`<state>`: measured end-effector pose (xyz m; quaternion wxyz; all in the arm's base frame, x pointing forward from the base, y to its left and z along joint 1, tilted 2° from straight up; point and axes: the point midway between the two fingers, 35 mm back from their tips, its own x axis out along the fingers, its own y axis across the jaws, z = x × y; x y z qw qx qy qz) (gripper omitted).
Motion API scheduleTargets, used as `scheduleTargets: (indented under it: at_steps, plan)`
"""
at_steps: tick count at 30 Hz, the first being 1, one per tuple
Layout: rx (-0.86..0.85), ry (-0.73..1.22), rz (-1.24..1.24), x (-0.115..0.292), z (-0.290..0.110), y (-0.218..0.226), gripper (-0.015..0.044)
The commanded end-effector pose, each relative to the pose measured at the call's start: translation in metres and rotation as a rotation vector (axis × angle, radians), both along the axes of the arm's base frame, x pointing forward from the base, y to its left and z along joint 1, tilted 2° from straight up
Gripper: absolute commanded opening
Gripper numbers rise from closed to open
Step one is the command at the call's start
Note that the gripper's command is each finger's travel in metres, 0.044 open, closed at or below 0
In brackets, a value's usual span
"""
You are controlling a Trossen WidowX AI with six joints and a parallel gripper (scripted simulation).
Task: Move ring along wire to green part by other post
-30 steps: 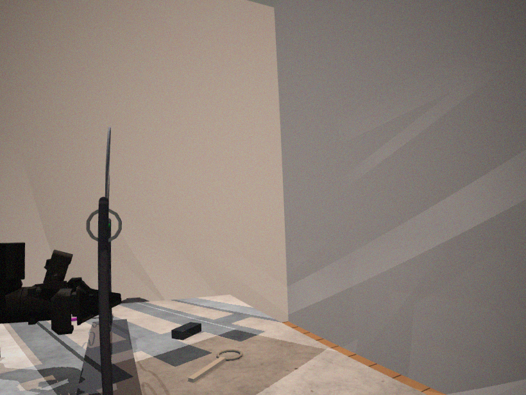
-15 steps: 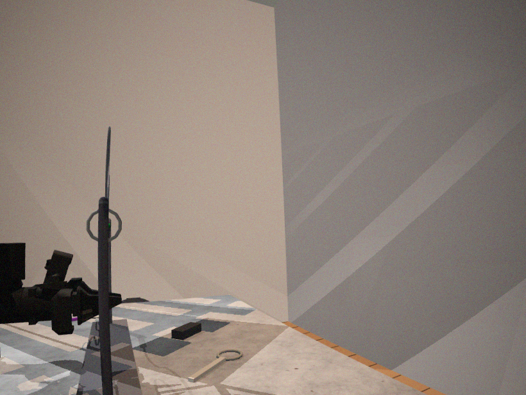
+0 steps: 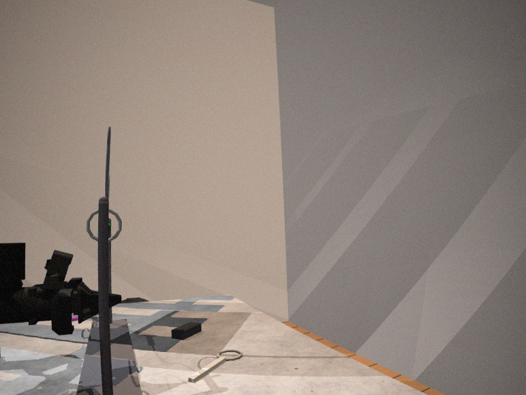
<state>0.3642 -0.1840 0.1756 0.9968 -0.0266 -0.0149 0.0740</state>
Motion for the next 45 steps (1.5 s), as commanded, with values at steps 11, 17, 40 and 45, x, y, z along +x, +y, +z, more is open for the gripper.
scheduleTargets:
  at_steps: [11,17,40,45]
  plan:
    - [-0.007,-0.001,0.006,0.0,0.019,0.001,-0.015]
    - [-0.007,-0.001,0.006,0.0,0.019,0.001,-0.015]
    - [-0.007,-0.001,0.006,0.0,0.019,0.001,-0.015]
    - [-0.007,-0.001,0.006,0.0,0.019,0.001,-0.015]
